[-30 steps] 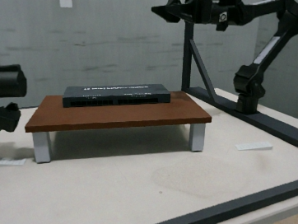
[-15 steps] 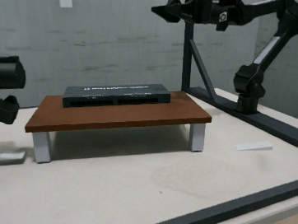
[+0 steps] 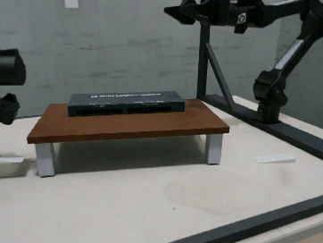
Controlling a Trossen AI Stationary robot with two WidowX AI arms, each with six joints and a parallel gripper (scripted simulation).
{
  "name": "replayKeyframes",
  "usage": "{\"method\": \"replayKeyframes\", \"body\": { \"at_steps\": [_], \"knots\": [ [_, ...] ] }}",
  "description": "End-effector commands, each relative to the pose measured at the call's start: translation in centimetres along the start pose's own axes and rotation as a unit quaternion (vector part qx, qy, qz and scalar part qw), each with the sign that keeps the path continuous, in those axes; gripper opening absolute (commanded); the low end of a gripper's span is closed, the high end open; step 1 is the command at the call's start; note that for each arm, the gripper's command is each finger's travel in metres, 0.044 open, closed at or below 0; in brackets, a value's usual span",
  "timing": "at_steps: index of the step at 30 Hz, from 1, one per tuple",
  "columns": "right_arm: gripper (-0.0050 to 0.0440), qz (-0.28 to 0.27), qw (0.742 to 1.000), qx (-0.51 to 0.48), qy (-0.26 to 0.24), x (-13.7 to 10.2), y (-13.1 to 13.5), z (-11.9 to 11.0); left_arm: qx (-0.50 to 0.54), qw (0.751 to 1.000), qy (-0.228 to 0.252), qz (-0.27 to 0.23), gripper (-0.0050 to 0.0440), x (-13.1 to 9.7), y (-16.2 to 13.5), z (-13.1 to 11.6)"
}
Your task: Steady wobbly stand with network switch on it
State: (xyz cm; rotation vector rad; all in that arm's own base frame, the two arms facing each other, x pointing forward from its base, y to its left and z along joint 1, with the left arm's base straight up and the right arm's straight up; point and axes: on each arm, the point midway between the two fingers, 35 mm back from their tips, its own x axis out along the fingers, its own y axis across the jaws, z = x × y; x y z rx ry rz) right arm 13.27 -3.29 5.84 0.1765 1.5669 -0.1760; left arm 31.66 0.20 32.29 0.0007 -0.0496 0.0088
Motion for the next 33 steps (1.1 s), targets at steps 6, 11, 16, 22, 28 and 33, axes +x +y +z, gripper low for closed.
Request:
{"method": "replayKeyframes", "body": {
  "at_steps": [6, 11, 16, 22, 28, 33],
  "knots": [
    [-0.0050, 0.000, 1.000, 0.000, -0.023, -2.5, 0.1, 0.7, 0.002, 1.000, -0.023, 0.000, 0.0400, -0.3, 0.0, 1.9],
    [-0.0050, 0.000, 1.000, 0.000, -0.023, -2.9, 0.1, 0.7, 0.002, 1.000, -0.023, 0.000, 0.0400, -0.3, 0.0, 1.9],
    [-0.0050, -0.004, 0.999, 0.037, -0.023, -2.8, -1.1, 0.6, 0.002, 1.000, -0.023, 0.000, 0.0400, -0.3, 0.0, 1.9],
    [-0.0050, 0.000, 0.992, 0.122, -0.022, -2.7, -3.5, 0.3, 0.002, 1.000, -0.023, 0.000, 0.0400, -0.3, 0.0, 1.9],
    [-0.0050, 0.000, 0.982, 0.188, -0.021, -2.6, -5.3, -0.2, 0.002, 1.000, -0.023, 0.000, 0.0400, -0.3, 0.0, 1.9],
    [-0.0050, -0.004, 0.994, 0.102, -0.036, -3.3, -6.2, 1.5, 0.002, 1.000, -0.023, 0.000, 0.0400, -0.3, 0.0, 1.9]
  ]
}}
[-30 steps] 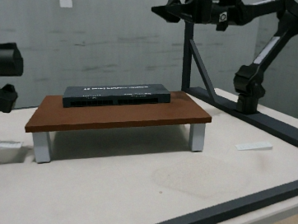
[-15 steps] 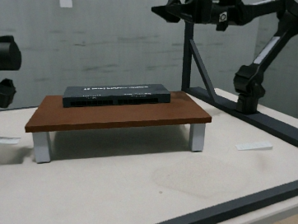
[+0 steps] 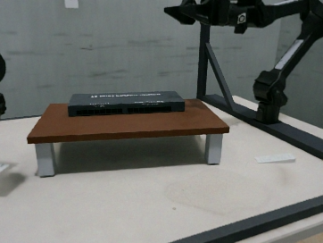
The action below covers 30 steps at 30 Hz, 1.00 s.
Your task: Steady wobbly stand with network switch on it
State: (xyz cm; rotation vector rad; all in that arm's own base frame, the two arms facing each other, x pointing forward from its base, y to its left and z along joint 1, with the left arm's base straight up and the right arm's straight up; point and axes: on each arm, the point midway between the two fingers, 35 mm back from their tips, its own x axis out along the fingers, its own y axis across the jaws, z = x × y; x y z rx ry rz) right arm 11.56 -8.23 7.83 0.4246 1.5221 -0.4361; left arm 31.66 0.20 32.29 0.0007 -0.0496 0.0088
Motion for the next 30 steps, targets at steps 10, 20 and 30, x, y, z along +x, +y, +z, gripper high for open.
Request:
{"method": "replayKeyframes", "body": {
  "at_steps": [10, 20, 30],
  "knots": [
    [-0.0050, -0.008, 0.980, -0.190, -0.050, -1.9, -2.6, 5.4, 0.002, 1.000, -0.023, 0.000, 0.0400, -0.3, 0.0, 1.9],
    [-0.0050, -0.019, 0.956, -0.288, -0.058, -2.2, -3.9, 7.5, 0.002, 1.000, -0.023, 0.000, 0.0400, -0.3, 0.0, 1.9],
    [-0.0050, -0.030, 0.896, -0.438, -0.057, -1.8, -3.7, 10.0, 0.002, 1.000, -0.023, 0.000, 0.0400, -0.3, 0.0, 1.9]
  ]
}}
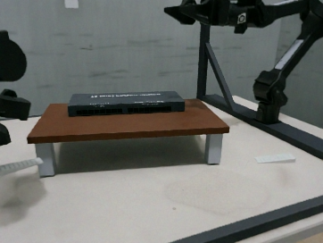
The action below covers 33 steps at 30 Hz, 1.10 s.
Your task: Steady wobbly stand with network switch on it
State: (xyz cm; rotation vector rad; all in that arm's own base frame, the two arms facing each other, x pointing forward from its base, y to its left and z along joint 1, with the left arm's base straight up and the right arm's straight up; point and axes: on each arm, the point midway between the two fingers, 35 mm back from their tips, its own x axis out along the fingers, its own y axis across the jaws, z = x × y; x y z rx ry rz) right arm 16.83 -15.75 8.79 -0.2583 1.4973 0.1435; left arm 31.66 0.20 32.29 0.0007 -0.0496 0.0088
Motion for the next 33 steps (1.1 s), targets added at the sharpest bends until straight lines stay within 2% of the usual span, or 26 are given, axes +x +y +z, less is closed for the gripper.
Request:
{"method": "replayKeyframes", "body": {
  "at_steps": [1, 4, 15, 21, 32, 33],
  "knots": [
    [-0.0050, -0.013, 0.998, -0.066, -0.016, -0.6, -1.5, 1.2, 0.002, 1.000, -0.023, 0.000, 0.0400, -0.3, 0.0, 1.9],
    [-0.0050, -0.013, 0.997, -0.079, -0.016, -0.5, -1.6, 1.3, 0.002, 1.000, -0.023, 0.000, 0.0400, -0.3, 0.0, 1.9],
    [-0.0050, -0.024, 0.953, -0.302, -0.013, 0.7, -4.4, 3.7, 0.002, 1.000, -0.023, 0.000, 0.0400, -0.3, 0.0, 1.9],
    [-0.0050, -0.025, 0.942, -0.335, -0.013, 1.0, -4.8, 4.1, 0.002, 1.000, -0.023, 0.000, 0.0400, -0.3, 0.0, 1.9],
    [-0.0050, -0.035, 0.845, -0.533, -0.006, 2.9, -7.6, 6.3, 0.002, 1.000, -0.023, 0.000, 0.0400, -0.3, 0.0, 1.9],
    [-0.0050, -0.035, 0.845, -0.533, -0.006, 2.9, -7.6, 6.3, 0.002, 1.000, -0.023, 0.000, 0.0400, -0.3, 0.0, 1.9]
  ]
}}
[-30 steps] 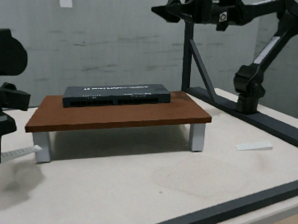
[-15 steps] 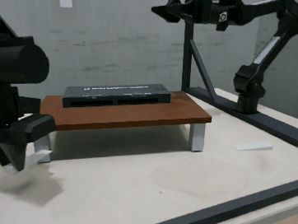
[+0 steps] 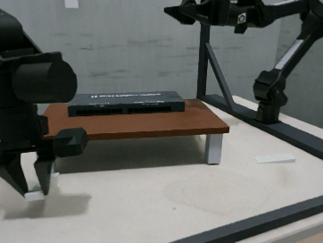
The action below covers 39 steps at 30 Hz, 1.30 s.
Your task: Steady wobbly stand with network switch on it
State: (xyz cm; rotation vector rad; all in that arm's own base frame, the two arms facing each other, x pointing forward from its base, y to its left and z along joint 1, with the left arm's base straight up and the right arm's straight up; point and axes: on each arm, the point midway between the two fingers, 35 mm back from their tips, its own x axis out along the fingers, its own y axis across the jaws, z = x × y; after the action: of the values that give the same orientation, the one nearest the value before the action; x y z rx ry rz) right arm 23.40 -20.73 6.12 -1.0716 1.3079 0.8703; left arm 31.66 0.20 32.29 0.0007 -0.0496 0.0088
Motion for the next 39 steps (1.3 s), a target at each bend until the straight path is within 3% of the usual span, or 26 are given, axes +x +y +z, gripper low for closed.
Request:
{"method": "replayKeyframes", "body": {
  "at_steps": [1, 2, 3, 4, 5, 13, 18, 22, 35, 39],
  "knots": [
    [-0.0050, -0.020, 0.998, -0.062, 0.007, -0.5, -1.9, -0.4, 0.002, 1.000, -0.023, 0.000, 0.0400, -0.3, 0.0, 1.9],
    [-0.0050, -0.013, 0.997, -0.074, 0.003, 0.0, -1.7, -0.2, 0.002, 1.000, -0.023, 0.000, 0.0400, -0.3, 0.0, 1.9],
    [-0.0050, 0.039, 0.997, -0.065, -0.027, 2.2, 1.1, 1.6, 0.002, 1.000, -0.023, 0.000, 0.0400, -0.3, 0.0, 1.9],
    [-0.0050, 0.056, 0.997, -0.046, -0.030, 2.8, 2.0, 2.3, 0.002, 1.000, -0.023, 0.000, 0.0400, -0.3, 0.0, 1.9],
    [-0.0050, 0.037, 0.998, -0.038, -0.016, 2.0, 1.0, 1.7, 0.002, 1.000, -0.023, 0.000, 0.0400, -0.3, 0.0, 1.9],
    [-0.0050, 0.048, 0.998, -0.038, -0.021, 2.7, 1.5, 2.2, 0.002, 1.000, -0.023, 0.000, 0.0400, -0.3, 0.0, 1.9],
    [-0.0050, 0.034, 0.999, -0.034, -0.018, 1.8, 1.2, 1.9, 0.002, 1.000, -0.023, 0.000, 0.0400, -0.3, 0.0, 1.9],
    [-0.0050, 0.049, 0.998, -0.038, -0.026, 3.4, 1.8, 2.2, 0.002, 1.000, -0.023, 0.000, 0.0400, -0.3, 0.0, 1.9],
    [-0.0050, 0.036, 0.998, -0.041, -0.021, 2.9, 1.1, 2.0, 0.002, 1.000, -0.023, 0.000, 0.0400, -0.3, 0.0, 1.9],
    [-0.0050, 0.048, 0.998, -0.044, -0.026, 3.8, 1.7, 2.3, 0.002, 1.000, -0.023, 0.000, 0.0400, -0.3, 0.0, 1.9]
  ]
}}
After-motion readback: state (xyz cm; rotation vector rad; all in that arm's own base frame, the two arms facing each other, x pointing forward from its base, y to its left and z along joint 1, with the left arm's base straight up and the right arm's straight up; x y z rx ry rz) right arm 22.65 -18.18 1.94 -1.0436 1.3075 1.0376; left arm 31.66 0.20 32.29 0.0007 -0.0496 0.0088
